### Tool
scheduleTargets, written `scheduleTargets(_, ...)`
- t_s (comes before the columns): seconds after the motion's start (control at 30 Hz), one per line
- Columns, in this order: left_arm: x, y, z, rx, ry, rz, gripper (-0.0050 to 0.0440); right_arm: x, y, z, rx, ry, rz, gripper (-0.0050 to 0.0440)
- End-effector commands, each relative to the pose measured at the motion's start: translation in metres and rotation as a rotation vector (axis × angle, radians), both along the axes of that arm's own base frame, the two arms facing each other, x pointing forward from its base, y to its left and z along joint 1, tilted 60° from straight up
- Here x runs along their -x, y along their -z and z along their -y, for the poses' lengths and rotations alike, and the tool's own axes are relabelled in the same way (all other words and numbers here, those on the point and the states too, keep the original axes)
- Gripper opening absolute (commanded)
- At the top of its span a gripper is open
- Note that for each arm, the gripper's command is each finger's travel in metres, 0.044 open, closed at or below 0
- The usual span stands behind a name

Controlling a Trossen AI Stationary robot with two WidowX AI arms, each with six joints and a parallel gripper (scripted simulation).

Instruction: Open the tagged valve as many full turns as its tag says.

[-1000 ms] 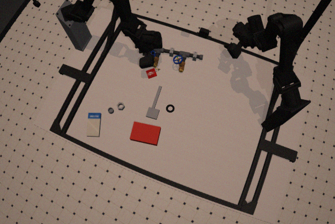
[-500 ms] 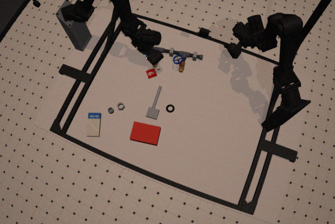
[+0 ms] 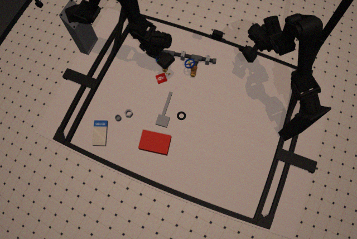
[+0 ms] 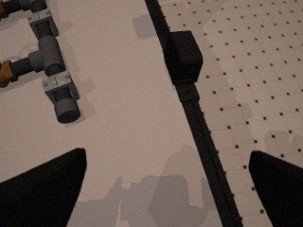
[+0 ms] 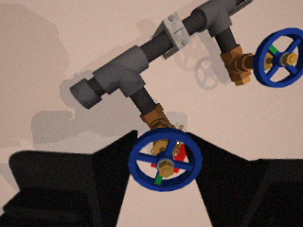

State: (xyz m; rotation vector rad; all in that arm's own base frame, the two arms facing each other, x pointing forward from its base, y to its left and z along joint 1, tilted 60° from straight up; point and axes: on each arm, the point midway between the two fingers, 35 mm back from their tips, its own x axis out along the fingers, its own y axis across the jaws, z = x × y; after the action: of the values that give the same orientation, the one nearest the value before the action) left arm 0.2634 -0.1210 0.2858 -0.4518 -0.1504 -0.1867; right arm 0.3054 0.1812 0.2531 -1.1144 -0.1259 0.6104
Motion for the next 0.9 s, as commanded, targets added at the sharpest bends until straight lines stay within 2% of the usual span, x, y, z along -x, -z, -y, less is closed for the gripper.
scheduleTargets(0.0, 0.0, 0.0, 0.0, 0.0, 0.0, 0.0, 0.04, 0.0, 0.0, 0.0, -0.003, 0.001, -0.002, 0.0264)
scheduleTargets(0.2, 0.0, 0.0, 0.0, 0.0, 0.0, 0.0, 0.04, 0.0, 0.0, 0.0, -0.003, 0.001, -0.002, 0.04)
scheduleTargets(0.27, 0.0, 0.0, 0.0, 0.0, 0.0, 0.0, 0.04, 0.0, 0.0, 0.0, -0.054, 0.013, -0.034, 0.04)
scheduleTargets(0.33, 0.0, 0.0, 0.0, 0.0, 0.0, 0.0, 0.04, 0.0, 0.0, 0.0, -0.197, 0.048, -0.123, 0.04)
scheduleTargets(0.4, 0.0, 0.0, 0.0, 0.0, 0.0, 0.0, 0.04, 0.0, 0.0, 0.0, -0.197, 0.048, -0.123, 0.04)
scheduleTargets(0.47, 0.0, 0.0, 0.0, 0.0, 0.0, 0.0, 0.04, 0.0, 0.0, 0.0, -0.331, 0.081, -0.207, 0.04)
scheduleTargets(0.87, 0.0, 0.0, 0.0, 0.0, 0.0, 0.0, 0.04, 0.0, 0.0, 0.0, -0.801, 0.195, -0.5, 0.04)
